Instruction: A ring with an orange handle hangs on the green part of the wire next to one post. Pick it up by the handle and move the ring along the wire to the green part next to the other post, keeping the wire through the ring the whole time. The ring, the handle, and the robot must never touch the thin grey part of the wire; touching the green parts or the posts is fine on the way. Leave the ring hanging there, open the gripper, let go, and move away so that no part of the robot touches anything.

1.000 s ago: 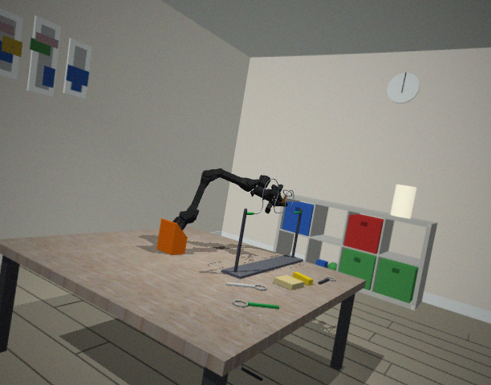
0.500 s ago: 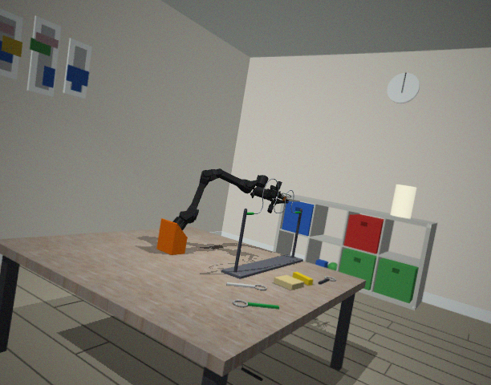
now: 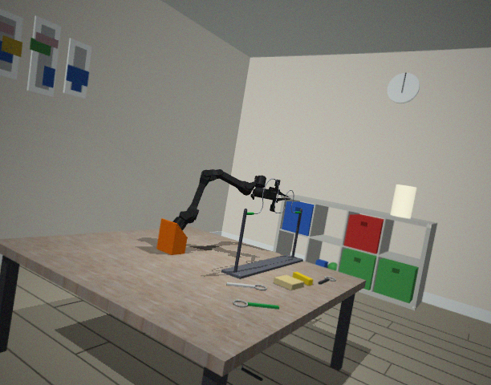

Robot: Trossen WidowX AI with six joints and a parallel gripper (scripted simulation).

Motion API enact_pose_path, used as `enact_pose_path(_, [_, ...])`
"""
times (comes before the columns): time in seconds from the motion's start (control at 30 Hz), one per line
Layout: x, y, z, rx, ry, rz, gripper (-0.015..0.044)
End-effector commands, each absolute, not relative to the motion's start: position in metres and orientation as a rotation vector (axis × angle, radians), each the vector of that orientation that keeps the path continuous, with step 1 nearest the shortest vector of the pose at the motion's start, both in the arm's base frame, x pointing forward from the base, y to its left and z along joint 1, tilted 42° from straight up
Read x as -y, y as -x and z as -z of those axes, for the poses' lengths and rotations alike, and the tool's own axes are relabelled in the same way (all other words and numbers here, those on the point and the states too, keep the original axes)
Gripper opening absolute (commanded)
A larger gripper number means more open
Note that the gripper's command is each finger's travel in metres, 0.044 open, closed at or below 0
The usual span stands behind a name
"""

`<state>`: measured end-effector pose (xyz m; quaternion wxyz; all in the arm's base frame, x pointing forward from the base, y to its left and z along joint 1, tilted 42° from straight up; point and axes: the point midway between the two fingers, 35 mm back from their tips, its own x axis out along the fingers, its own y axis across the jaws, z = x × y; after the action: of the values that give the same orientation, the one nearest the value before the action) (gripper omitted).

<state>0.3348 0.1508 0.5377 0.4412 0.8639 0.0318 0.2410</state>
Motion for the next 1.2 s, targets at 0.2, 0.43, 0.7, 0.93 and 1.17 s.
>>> enact_pose_path(0.2, [-0.144, -0.335, -0.542, -0.033, -2.317, -0.651, -0.015])
enact_pose_path(0.43, [-0.143, -0.334, -0.544, -0.012, -2.394, -0.679, -0.015])
enact_pose_path(0.7, [-0.145, -0.335, -0.543, -0.002, -2.432, -0.693, -0.015])
enact_pose_path(0.93, [-0.153, -0.336, -0.539, -0.011, -2.411, -0.685, -0.015])
enact_pose_path(1.17, [-0.165, -0.338, -0.53, -0.036, -2.336, -0.656, -0.015])
